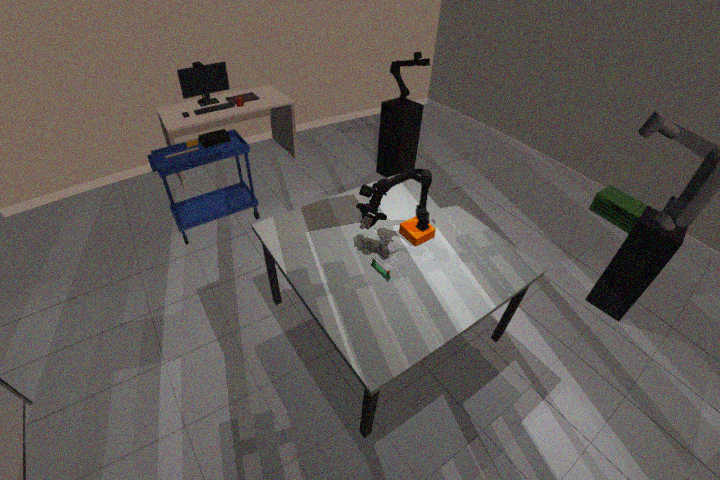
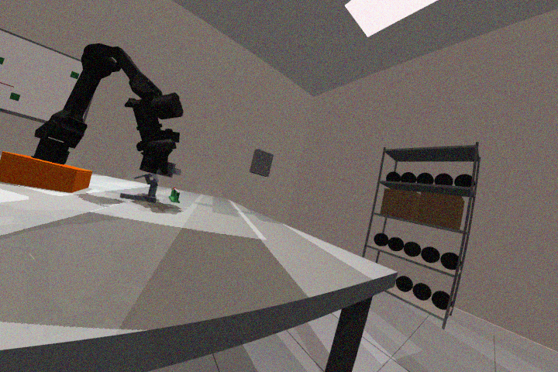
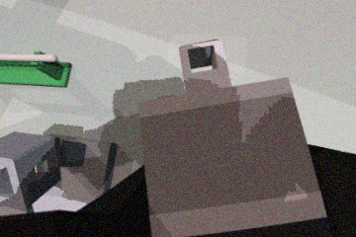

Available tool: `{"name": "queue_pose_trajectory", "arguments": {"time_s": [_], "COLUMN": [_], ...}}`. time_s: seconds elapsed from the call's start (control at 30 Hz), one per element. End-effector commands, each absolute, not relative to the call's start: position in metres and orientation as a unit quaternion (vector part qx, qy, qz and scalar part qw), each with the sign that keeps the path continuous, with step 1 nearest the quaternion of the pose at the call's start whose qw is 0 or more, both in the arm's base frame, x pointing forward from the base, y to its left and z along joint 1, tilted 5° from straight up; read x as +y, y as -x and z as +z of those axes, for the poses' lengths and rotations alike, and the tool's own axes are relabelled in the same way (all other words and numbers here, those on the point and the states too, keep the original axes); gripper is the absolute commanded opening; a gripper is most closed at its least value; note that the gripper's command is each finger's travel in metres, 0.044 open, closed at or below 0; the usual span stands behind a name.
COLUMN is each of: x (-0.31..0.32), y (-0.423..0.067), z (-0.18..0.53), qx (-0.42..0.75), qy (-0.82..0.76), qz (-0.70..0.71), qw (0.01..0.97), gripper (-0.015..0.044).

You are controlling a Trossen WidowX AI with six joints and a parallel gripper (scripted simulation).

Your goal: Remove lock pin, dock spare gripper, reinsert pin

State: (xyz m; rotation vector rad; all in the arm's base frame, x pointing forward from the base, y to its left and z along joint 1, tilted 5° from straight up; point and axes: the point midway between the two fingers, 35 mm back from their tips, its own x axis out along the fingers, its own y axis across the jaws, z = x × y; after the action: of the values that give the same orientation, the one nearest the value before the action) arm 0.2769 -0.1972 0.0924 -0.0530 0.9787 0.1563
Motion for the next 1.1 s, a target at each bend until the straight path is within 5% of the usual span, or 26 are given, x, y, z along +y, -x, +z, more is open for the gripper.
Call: {"name": "queue_pose_trajectory", "arguments": {"time_s": [0.0, 1.07], "x": [-0.197, -0.154], "y": [-0.278, -0.268], "z": [0.103, 0.071], "qx": [0.462, 0.582], "qy": [0.031, 0.052], "qz": [0.076, 0.081], "qw": [0.883, 0.808], "gripper": [0.0000, 0.0000]}}
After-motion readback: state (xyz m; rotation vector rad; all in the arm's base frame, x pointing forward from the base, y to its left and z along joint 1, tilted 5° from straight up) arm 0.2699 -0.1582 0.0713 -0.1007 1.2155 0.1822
